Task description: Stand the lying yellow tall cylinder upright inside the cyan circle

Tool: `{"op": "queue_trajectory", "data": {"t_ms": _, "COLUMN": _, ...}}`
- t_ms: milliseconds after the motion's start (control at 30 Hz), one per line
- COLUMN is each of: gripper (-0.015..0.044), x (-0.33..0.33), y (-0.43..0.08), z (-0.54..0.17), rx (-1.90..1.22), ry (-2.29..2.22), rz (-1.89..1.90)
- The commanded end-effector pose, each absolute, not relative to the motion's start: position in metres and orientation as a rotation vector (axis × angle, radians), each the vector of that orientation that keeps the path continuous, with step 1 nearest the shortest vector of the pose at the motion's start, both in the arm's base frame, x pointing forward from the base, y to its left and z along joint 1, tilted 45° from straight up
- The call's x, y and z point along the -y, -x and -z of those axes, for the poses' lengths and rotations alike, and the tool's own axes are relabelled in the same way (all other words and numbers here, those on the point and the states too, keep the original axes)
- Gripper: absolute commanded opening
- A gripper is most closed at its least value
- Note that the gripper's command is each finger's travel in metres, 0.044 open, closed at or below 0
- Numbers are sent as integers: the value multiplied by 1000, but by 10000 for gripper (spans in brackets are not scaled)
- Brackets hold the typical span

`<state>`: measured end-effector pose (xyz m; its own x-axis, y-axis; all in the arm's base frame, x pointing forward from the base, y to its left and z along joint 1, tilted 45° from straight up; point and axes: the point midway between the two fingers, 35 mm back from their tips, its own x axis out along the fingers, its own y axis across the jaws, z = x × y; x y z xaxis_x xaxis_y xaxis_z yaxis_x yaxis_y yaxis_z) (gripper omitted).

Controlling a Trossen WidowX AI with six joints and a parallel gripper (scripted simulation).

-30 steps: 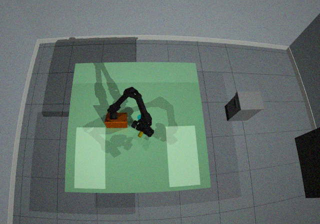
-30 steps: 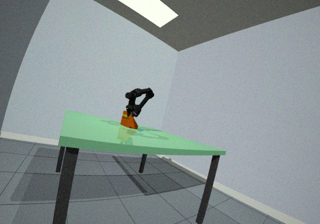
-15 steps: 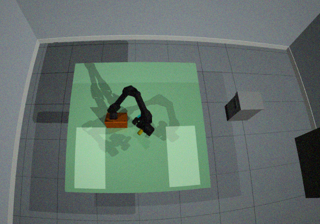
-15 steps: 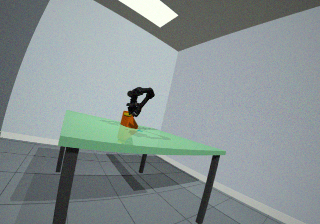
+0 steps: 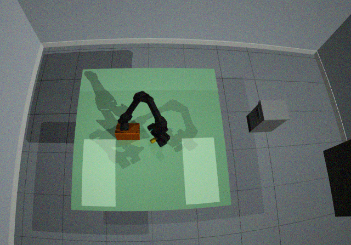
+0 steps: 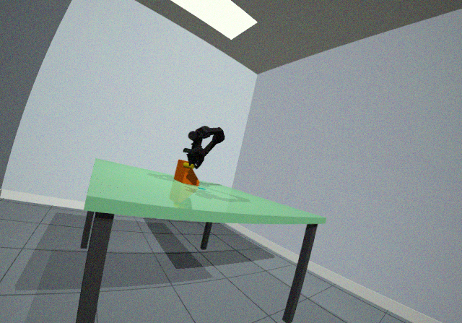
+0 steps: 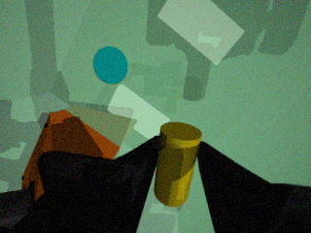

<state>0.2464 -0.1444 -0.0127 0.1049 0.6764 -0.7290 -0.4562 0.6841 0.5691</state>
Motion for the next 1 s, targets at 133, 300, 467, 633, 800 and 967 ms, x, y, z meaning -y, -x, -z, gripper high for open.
{"op": "queue_trajectory", "data": {"t_ms": 133, "gripper": 105, "x": 135, "y": -247, "z": 3, "rx": -1275, "ry": -363, "rz": -750}}
{"op": "queue_trajectory", "data": {"t_ms": 300, "gripper": 105, "x": 130, "y": -248, "z": -4, "rx": -1319, "ry": -451, "rz": -682}}
{"op": "queue_trajectory", "data": {"t_ms": 467, "gripper": 105, "x": 125, "y": -249, "z": -10, "rx": -1361, "ry": -540, "rz": -612}}
{"op": "queue_trajectory", "data": {"t_ms": 633, "gripper": 105, "x": 120, "y": -249, "z": -17, "rx": -1400, "ry": -628, "rz": -540}}
{"op": "queue_trajectory", "data": {"t_ms": 800, "gripper": 105, "x": 115, "y": -250, "z": -23, "rx": -1437, "ry": -716, "rz": -466}}
{"op": "queue_trajectory", "data": {"t_ms": 967, "gripper": 105, "x": 109, "y": -250, "z": -29, "rx": -1471, "ry": -804, "rz": -390}}
